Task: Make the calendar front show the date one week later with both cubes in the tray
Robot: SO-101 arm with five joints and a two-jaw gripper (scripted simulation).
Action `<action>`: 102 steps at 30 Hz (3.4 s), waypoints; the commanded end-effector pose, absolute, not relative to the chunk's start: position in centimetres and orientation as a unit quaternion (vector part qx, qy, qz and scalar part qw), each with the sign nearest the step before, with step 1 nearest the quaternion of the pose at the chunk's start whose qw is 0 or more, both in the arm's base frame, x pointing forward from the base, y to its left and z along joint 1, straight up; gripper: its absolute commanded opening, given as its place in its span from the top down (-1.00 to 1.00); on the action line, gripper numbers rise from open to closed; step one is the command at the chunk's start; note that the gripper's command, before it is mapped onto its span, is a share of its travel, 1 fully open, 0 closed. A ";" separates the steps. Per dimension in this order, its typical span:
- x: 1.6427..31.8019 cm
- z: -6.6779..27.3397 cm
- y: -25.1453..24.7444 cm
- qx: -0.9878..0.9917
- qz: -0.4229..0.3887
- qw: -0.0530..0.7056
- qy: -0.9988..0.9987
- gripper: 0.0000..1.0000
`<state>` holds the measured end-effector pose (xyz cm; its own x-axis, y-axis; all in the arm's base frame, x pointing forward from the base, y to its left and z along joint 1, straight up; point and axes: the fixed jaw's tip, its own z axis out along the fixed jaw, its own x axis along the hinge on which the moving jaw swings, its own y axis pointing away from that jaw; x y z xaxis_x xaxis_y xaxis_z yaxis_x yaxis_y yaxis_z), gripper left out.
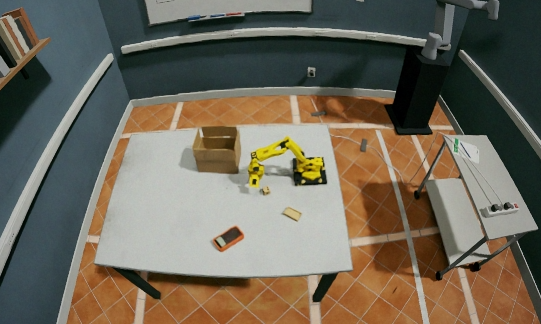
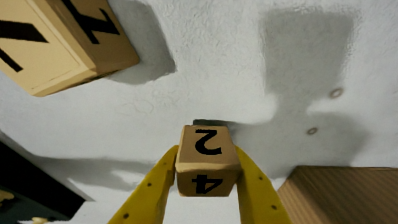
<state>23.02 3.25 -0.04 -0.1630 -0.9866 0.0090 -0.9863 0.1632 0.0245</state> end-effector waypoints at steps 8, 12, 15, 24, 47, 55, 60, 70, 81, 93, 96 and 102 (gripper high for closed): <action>23.3 3.0 3.2 0.649 -0.003 0.005 -0.760 1.00; 23.2 3.7 3.2 0.649 -0.003 0.005 -0.760 1.00; 23.2 4.0 3.2 0.649 -0.003 0.005 -0.760 1.00; 23.2 4.0 3.2 0.649 -0.003 0.005 -0.760 1.00; 23.2 4.6 3.2 0.649 -0.003 0.005 -0.760 1.00; 23.4 5.6 2.9 0.644 0.006 -0.009 -0.765 1.00; 23.4 5.6 2.9 0.644 0.006 -0.009 -0.765 1.00; 23.4 5.6 2.9 0.644 0.006 -0.009 -0.765 1.00; 22.8 5.6 5.7 0.689 0.006 -0.010 -0.724 1.00; 19.6 5.6 12.9 0.800 0.004 -0.010 -0.599 1.00; 18.6 5.6 14.2 0.821 0.003 -0.010 -0.570 1.00; 17.9 5.6 15.1 0.835 0.003 -0.010 -0.550 1.00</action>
